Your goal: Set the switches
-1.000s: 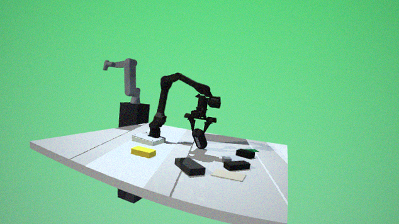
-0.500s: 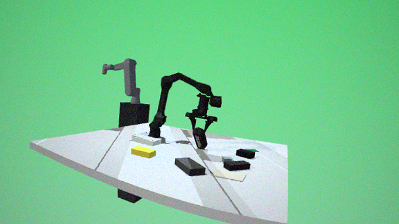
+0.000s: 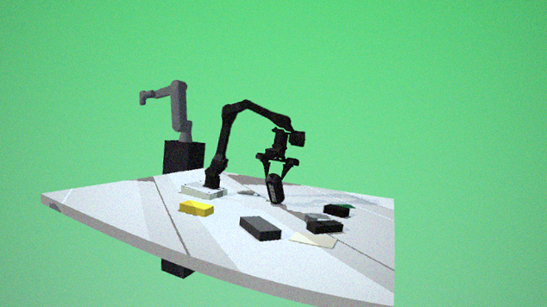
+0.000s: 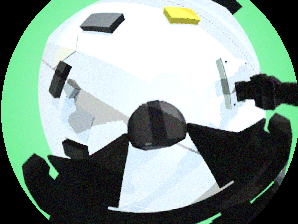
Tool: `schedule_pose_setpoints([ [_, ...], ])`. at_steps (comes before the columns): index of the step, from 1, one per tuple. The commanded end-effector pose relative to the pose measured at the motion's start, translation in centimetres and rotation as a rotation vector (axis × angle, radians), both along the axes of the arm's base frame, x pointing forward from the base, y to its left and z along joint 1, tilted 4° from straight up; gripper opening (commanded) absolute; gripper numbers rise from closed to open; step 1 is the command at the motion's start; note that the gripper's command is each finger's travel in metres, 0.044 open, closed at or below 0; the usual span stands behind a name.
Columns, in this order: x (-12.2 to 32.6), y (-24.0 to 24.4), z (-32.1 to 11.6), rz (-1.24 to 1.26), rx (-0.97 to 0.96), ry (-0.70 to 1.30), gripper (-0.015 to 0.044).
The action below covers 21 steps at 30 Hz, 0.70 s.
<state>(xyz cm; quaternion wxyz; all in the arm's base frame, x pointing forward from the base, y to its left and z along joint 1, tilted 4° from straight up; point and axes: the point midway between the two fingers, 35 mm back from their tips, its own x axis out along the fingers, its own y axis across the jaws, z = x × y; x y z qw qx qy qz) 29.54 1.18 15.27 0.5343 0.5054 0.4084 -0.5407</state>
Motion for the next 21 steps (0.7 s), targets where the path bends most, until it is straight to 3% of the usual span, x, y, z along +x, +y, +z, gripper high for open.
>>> schedule_pose_setpoints([
  [1, 0.2, 0.7, 0.3, 0.003, 0.002, -0.007, 0.0336],
  [21, 0.3, 2.4, 0.7, -0.001, -0.037, -0.003, 0.0336],
])
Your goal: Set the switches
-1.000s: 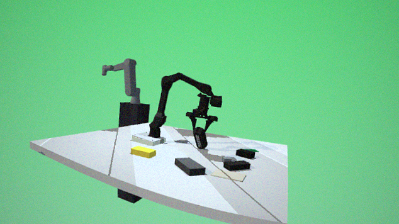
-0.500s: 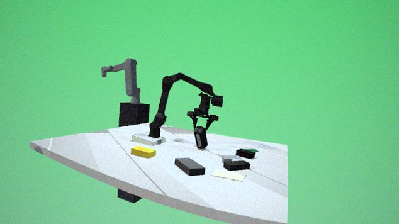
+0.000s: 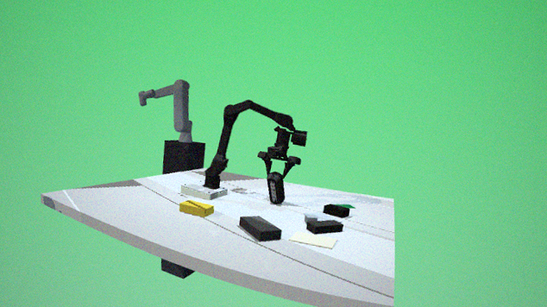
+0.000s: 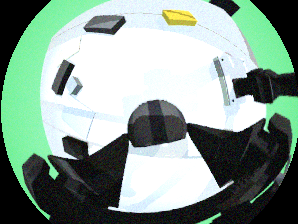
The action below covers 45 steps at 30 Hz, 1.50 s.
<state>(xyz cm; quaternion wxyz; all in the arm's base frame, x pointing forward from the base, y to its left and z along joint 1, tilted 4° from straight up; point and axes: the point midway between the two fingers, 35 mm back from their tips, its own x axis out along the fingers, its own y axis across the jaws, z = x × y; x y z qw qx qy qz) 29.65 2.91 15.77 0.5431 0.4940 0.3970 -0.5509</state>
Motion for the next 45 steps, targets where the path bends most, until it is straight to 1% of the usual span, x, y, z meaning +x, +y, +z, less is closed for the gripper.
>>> schedule_pose_setpoints([
  [1, 0.2, 0.8, 0.2, 0.002, 0.002, -0.006, 0.0336],
  [23, 0.3, 2.7, 0.5, -0.002, -0.041, -0.002, 0.0336],
  [45, 0.5, 4.3, 0.6, 0.002, 0.005, -0.006, 0.0337],
])
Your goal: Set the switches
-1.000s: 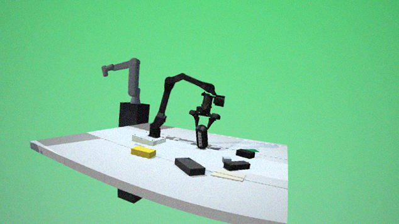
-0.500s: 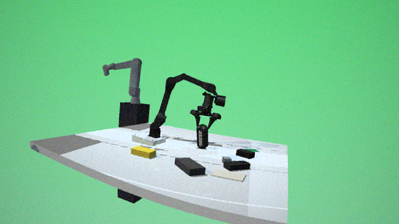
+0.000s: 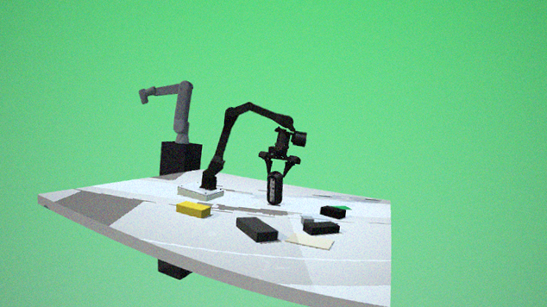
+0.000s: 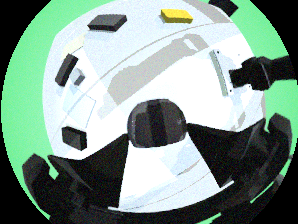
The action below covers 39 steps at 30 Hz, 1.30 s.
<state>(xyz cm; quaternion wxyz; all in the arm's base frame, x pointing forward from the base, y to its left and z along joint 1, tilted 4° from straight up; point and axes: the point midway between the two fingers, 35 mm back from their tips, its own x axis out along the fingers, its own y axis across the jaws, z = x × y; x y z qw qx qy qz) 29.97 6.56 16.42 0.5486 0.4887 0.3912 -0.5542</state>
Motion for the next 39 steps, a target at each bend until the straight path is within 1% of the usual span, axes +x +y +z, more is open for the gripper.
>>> schedule_pose_setpoints([
  [1, 0.2, 0.8, 0.0, 0.002, 0.028, -0.005, 0.0337],
  [39, 0.4, 3.6, -0.1, 0.011, 0.119, -0.013, 0.0338],
])
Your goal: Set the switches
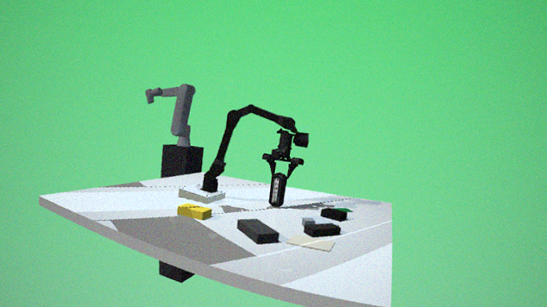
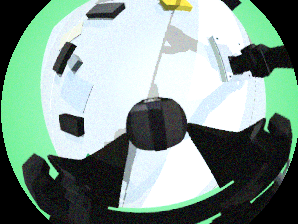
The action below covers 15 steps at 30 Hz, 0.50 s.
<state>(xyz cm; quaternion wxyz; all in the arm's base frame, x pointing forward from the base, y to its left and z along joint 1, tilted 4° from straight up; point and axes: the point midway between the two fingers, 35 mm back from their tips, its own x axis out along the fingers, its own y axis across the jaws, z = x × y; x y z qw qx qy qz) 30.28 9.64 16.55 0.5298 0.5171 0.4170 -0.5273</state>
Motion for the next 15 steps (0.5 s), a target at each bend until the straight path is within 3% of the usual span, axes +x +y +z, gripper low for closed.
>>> schedule_pose_setpoints([
  [1, 0.1, 0.6, -0.2, 0.000, 0.022, 0.001, 0.0338],
  [15, 0.3, 1.7, -0.4, 0.003, 0.056, -0.002, 0.0338],
])
